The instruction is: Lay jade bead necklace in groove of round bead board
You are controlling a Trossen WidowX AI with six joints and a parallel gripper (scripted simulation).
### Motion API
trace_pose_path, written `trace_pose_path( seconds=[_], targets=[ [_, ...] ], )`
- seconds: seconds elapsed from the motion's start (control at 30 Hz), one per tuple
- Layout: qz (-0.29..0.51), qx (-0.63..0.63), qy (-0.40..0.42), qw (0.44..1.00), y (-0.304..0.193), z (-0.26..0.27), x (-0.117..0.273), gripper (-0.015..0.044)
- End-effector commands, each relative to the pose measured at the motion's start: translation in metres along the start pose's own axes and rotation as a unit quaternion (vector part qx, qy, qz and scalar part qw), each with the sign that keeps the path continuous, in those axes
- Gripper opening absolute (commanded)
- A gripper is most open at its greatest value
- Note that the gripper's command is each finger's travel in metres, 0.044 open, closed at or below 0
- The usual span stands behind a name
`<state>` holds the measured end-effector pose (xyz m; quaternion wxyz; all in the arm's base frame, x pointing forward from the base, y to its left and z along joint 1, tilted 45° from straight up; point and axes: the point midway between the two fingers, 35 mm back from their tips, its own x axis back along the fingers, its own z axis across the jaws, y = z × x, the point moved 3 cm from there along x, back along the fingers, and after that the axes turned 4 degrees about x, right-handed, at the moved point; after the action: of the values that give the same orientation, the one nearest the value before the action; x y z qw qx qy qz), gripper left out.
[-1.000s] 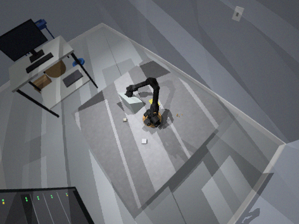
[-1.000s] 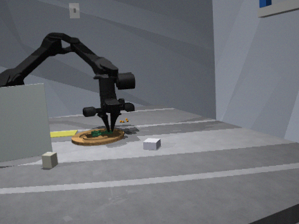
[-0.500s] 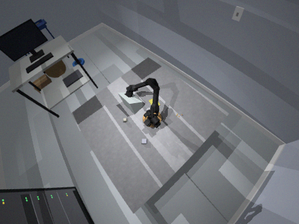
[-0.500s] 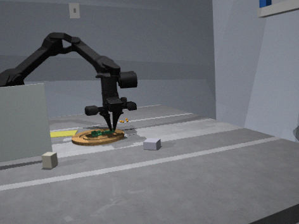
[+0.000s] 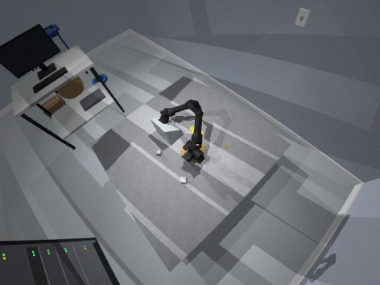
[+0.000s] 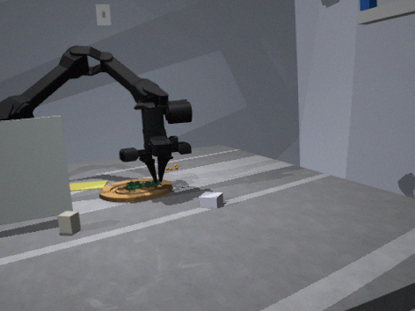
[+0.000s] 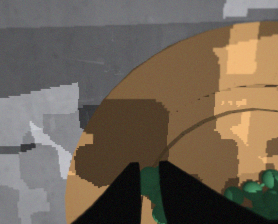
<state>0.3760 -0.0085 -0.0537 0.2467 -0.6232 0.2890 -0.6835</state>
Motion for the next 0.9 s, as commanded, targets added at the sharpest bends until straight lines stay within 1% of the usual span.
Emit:
trace_pose_path(
  seconds=[0.0, 0.87],
  targets=[
    [0.000, -0.002, 0.000, 1.000, -0.0002, 0.0002, -0.0076, 0.0000],
    [0.001, -0.002, 0.000, 1.000, -0.0002, 0.0001, -0.0115, 0.0000]
  ],
)
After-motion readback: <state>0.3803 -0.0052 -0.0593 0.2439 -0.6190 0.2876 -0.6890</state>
